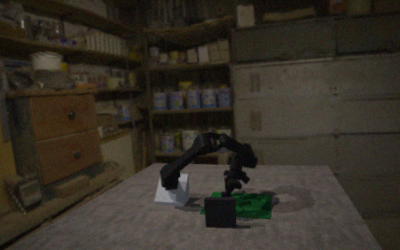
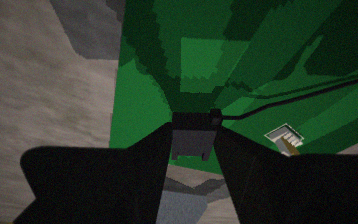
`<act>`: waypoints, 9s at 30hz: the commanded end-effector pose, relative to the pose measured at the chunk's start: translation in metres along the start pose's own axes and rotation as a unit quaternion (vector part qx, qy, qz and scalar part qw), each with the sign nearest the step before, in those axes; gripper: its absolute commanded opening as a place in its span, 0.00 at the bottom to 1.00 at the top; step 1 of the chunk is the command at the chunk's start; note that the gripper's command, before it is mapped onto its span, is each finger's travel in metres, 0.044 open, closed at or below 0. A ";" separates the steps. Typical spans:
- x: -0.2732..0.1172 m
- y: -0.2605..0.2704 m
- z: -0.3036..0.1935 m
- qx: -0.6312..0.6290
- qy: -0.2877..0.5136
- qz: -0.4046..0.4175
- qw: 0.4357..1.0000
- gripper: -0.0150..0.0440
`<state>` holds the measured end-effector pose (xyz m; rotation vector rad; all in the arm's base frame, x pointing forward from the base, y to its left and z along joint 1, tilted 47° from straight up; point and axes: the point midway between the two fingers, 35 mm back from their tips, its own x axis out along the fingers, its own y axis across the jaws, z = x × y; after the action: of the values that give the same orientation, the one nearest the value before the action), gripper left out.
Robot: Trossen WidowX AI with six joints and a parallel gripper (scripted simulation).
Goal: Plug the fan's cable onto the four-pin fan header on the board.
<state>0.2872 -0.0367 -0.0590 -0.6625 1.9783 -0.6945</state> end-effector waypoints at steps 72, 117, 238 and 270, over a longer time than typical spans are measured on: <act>-0.034 -0.093 -0.128 -0.379 -0.162 -0.070 0.908 0.25; 0.005 -0.079 -0.145 -0.439 -0.269 0.196 0.835 0.25; 0.009 -0.117 -0.135 -0.356 -0.643 0.162 0.659 0.25; 0.037 -0.117 -0.125 -0.357 -0.642 0.162 0.659 0.25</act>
<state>0.1817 -0.1154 0.0569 -0.8449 0.8336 0.7525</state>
